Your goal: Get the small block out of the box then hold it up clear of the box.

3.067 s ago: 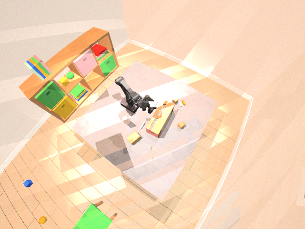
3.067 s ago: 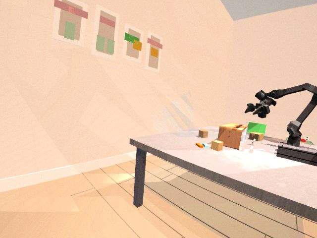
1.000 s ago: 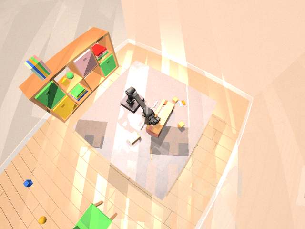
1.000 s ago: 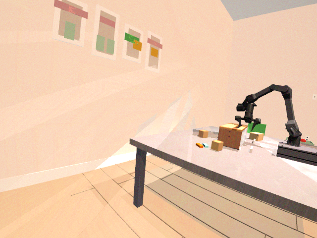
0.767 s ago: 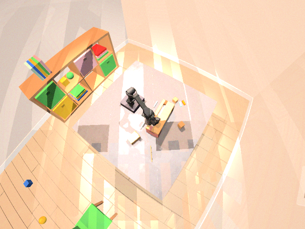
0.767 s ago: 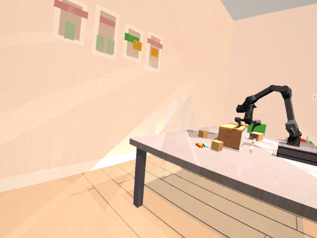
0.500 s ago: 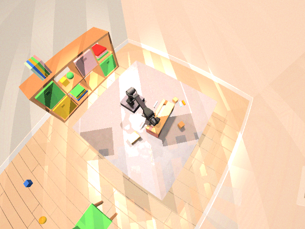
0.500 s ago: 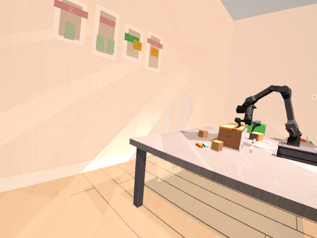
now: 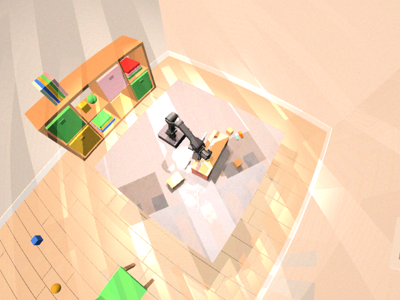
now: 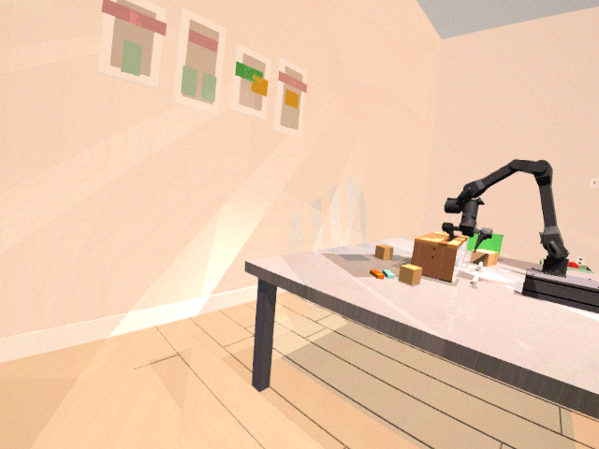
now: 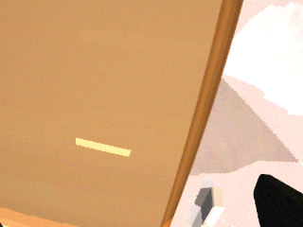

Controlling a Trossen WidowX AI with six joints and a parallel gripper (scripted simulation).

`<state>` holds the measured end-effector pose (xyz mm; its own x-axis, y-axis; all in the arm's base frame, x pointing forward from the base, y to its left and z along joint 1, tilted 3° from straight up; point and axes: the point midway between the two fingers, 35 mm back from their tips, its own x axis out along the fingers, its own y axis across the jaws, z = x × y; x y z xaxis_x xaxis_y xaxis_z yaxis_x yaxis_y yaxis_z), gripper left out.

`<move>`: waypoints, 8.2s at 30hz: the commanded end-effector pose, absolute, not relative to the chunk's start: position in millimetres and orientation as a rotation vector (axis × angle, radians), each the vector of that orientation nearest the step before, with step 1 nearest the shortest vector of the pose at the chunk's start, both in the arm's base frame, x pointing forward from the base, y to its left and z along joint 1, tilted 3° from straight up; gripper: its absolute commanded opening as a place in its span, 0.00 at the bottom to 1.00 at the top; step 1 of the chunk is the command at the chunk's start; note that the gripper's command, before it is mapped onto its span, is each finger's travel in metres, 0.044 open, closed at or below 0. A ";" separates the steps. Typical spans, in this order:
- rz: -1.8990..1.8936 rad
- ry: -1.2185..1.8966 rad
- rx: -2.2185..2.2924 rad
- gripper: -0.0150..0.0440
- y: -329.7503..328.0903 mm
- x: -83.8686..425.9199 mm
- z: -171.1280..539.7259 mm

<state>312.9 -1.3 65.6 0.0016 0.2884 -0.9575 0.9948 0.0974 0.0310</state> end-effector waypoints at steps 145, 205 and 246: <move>1.717 -0.108 -2.721 0.74 187.8 242.0 131.8; 1.717 -0.107 -2.721 0.65 187.4 249.2 -23.0; 1.734 -0.481 -2.821 0.25 160.8 238.0 102.7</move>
